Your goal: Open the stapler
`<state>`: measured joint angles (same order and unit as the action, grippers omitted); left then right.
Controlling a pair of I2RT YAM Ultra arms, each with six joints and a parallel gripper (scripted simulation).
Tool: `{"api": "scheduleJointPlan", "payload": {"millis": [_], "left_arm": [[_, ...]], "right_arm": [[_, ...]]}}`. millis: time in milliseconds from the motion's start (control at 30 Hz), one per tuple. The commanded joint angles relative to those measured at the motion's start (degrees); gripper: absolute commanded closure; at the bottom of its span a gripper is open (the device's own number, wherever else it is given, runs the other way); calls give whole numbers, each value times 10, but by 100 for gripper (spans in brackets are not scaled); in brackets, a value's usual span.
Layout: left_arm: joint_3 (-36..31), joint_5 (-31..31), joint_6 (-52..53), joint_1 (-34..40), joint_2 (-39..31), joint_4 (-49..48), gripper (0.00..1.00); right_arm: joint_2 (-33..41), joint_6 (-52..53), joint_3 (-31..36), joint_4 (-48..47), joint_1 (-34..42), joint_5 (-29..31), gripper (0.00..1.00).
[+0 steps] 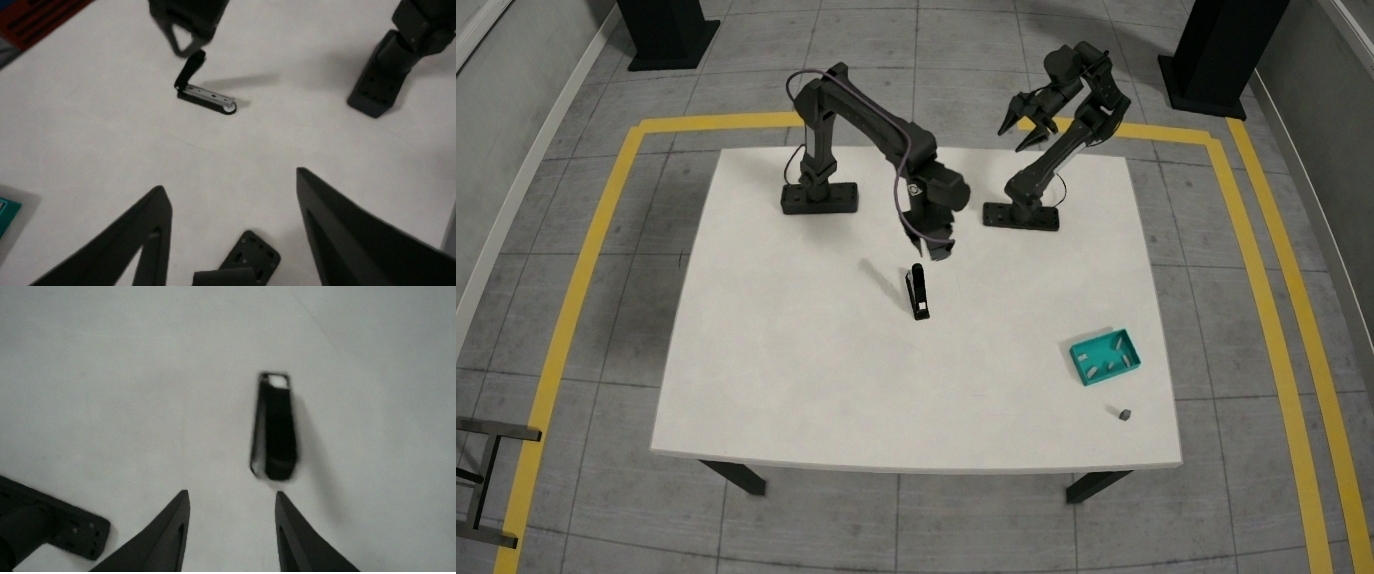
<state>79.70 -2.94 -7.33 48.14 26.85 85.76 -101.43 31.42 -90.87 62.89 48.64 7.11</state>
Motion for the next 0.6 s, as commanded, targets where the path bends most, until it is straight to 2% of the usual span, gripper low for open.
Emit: {"api": "scheduleJointPlan", "payload": {"millis": [0,233,300,567], "left_arm": [[15,3,-3,3,2,0,45],[15,3,-3,3,2,0,45],[15,3,-3,3,2,0,45],[15,3,-3,3,2,0,45]], "right_arm": [[20,-21,35,-122,36,43,54],[28,-51,127,-293,72,109,54],[28,-51,127,-293,72,109,54],[38,-92,250,-521,111,192,54]]}}
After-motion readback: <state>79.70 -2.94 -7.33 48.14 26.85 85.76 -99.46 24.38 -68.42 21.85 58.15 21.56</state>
